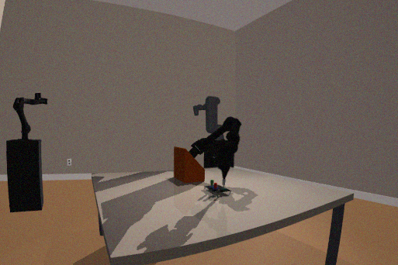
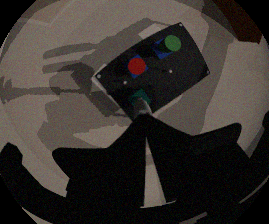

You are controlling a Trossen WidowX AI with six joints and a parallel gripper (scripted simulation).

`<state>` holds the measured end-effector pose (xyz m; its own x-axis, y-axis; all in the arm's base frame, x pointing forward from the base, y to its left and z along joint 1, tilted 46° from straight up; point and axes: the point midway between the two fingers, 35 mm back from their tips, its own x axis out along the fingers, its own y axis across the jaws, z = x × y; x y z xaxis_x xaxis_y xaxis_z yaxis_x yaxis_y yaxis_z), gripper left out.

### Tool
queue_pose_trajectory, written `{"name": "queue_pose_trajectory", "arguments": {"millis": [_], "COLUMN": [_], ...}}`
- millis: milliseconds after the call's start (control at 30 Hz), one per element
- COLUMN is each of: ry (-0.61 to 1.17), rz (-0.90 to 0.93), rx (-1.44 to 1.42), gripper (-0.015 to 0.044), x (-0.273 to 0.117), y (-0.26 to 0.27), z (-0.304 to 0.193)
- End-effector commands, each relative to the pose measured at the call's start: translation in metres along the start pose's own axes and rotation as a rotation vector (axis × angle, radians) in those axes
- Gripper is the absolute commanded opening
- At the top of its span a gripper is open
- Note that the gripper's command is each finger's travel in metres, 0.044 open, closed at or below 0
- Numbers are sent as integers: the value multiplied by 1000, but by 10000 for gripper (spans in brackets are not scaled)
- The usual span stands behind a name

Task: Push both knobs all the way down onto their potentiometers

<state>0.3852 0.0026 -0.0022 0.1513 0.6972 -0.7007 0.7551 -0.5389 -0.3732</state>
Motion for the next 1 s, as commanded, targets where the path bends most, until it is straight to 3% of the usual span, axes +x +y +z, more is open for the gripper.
{"name": "queue_pose_trajectory", "arguments": {"millis": [0, 967], "ry": [3, 3], "rz": [-4, -4], "rx": [1, 1], "gripper": [0, 0], "x": [4, 14], "y": [0, -1], "z": [0, -1]}}
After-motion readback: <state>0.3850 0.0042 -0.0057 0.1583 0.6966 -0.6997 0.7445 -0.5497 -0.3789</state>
